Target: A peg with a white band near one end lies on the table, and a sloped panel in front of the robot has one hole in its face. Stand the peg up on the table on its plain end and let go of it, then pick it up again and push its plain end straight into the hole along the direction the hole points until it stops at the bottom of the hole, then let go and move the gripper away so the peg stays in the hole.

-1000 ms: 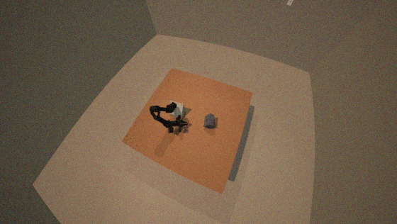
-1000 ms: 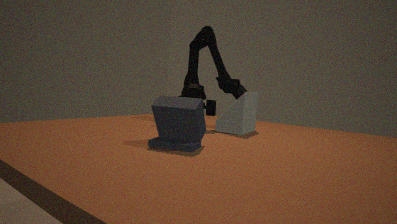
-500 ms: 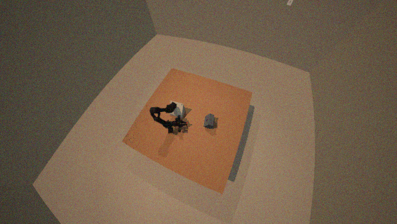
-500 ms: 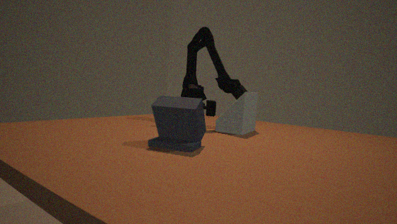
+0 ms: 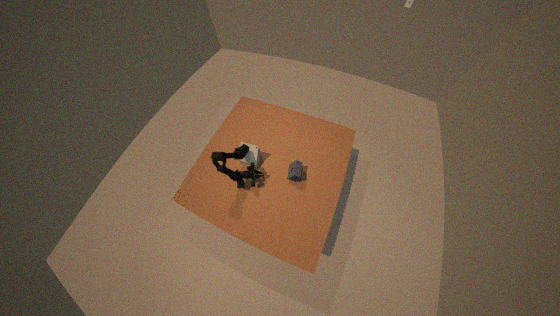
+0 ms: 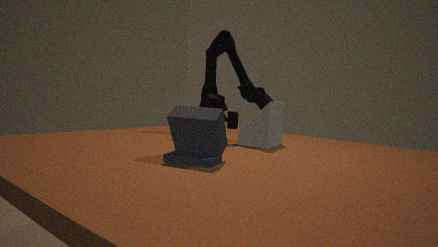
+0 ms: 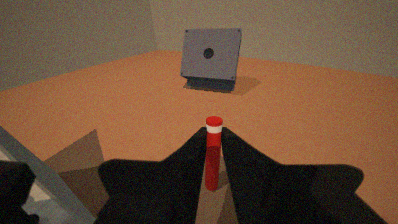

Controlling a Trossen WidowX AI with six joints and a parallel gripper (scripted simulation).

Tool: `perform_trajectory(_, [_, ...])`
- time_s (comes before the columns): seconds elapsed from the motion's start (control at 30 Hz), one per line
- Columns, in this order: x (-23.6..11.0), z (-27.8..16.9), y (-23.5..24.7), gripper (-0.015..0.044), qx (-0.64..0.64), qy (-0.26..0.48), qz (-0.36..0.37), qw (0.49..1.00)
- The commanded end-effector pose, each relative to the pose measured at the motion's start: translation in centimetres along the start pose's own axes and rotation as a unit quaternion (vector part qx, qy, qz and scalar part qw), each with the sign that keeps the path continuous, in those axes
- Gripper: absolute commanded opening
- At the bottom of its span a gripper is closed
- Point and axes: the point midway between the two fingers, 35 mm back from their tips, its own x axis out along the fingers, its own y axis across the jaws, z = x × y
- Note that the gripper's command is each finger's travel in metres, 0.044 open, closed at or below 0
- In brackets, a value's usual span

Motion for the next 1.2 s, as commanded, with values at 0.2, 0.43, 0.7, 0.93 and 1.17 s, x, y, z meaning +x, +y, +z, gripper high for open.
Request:
perform_trajectory(0.2, [-0.24,-0.19,0.02,0.0051,0.0,-0.001,0.0,1.0])
perform_trajectory(0.43, [-0.39,-0.34,0.01,0.0051,-0.002,-0.003,0.0,1.0])
perform_trajectory(0.7, [-0.53,-0.42,0.02,0.0051,-0.003,-0.008,0.0,1.0])
perform_trajectory(0.93, [-0.63,-0.47,0.03,0.0051,-0.004,-0.013,-0.001,1.0])
perform_trajectory(1.17, [-0.74,-0.52,0.04,0.0051,-0.005,-0.018,-0.001,1.0])
